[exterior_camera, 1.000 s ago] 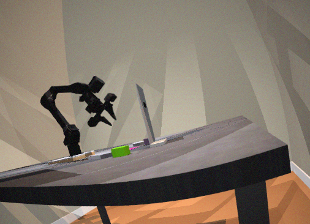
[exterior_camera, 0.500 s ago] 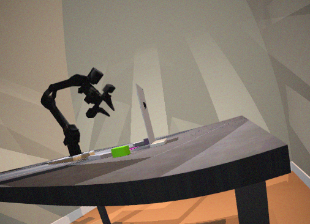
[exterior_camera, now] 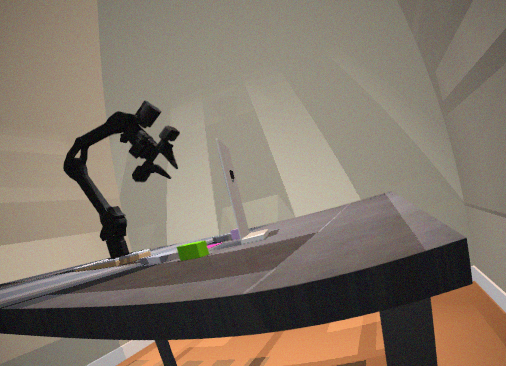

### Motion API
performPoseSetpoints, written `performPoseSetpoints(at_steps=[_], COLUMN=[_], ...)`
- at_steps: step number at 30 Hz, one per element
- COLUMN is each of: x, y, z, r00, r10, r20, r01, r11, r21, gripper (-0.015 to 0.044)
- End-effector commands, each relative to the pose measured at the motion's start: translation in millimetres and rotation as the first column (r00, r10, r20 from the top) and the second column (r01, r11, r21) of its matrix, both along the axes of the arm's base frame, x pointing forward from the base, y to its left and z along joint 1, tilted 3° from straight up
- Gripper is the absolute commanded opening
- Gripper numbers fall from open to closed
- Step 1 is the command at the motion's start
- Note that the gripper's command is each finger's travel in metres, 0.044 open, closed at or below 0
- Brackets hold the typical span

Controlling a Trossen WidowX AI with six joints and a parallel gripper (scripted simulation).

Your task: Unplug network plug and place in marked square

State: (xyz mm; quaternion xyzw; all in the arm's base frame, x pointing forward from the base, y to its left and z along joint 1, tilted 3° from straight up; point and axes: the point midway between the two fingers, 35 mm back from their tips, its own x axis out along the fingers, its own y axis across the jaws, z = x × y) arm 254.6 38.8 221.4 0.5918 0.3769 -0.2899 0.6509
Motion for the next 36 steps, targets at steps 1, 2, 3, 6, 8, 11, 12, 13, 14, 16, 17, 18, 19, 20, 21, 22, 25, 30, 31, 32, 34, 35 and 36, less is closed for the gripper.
performPoseSetpoints(at_steps=[1, 2, 3, 6, 8, 11, 12, 13, 14, 16, 17, 18, 19, 20, 21, 22, 25, 30, 31, 32, 34, 35, 36], x=[-1.9, -2.0, -2.0, -2.0, -2.0, -2.0, -2.0, -2.0, -2.0, -2.0, -2.0, -2.0, -2.0, -2.0, -2.0, -2.0, -2.0, -2.0, -2.0, -2.0, -2.0, -2.0, -2.0], y=[-0.8, -0.8, -0.8, -0.8, -0.8, -0.8, -0.8, -0.8, -0.8, -0.8, -0.8, -0.8, -0.8, -0.8, -0.8, -0.8, -0.8, -0.8, -0.8, -0.8, -0.8, -0.8, -0.8], z=[8.8, 9.2, 9.2, 9.2, 9.2, 9.2, 9.2, 9.2, 9.2, 9.2, 9.2, 9.2, 9.2, 9.2, 9.2, 9.2, 9.2, 9.2, 9.2, 9.2, 9.2, 9.2, 9.2], r00=[1.000, 1.000, 1.000, 1.000, 1.000, 1.000, 1.000, 1.000, 1.000, 1.000, 1.000, 1.000, 1.000, 1.000, 1.000, 1.000, 1.000, 1.000, 1.000, 1.000, 1.000, 1.000, 1.000], r10=[-0.011, -0.011, -0.011, -0.011, -0.011, -0.011, -0.011, -0.011, -0.011, -0.011, -0.011, -0.011, -0.011, -0.011, -0.011, -0.011, -0.011, -0.011, -0.011, -0.011, -0.011, -0.011, -0.011], r20=[-0.004, -0.005, -0.005, -0.005, -0.005, -0.005, -0.005, -0.005, -0.005, -0.005, -0.005, -0.005, -0.005, -0.005, -0.005, -0.005, -0.005, -0.005, -0.005, -0.005, -0.005, -0.005, -0.005], r01=[0.011, 0.011, 0.011, 0.011, 0.011, 0.011, 0.011, 0.011, 0.011, 0.011, 0.011, 0.011, 0.011, 0.011, 0.011, 0.011, 0.011, 0.011, 0.011, 0.011, 0.011, 0.011, 0.011], r11=[1.000, 1.000, 1.000, 1.000, 1.000, 1.000, 1.000, 1.000, 1.000, 1.000, 1.000, 1.000, 1.000, 1.000, 1.000, 1.000, 1.000, 1.000, 1.000, 1.000, 1.000, 1.000, 1.000], r21=[0.001, 0.001, 0.001, 0.001, 0.001, 0.001, 0.001, 0.001, 0.001, 0.001, 0.001, 0.001, 0.001, 0.001, 0.001, 0.001, 0.001, 0.001, 0.001, 0.001, 0.001, 0.001, 0.001], gripper=[0.0156, 0.0156, 0.0182, 0.0261, 0.0314, 0.0392, 0.0419, 0.0440, 0.0440, 0.0440, 0.0440, 0.0440, 0.0440, 0.0440, 0.0440, 0.0440, 0.0440, 0.0440, 0.0440, 0.0440, 0.0440, 0.0440, 0.0440])
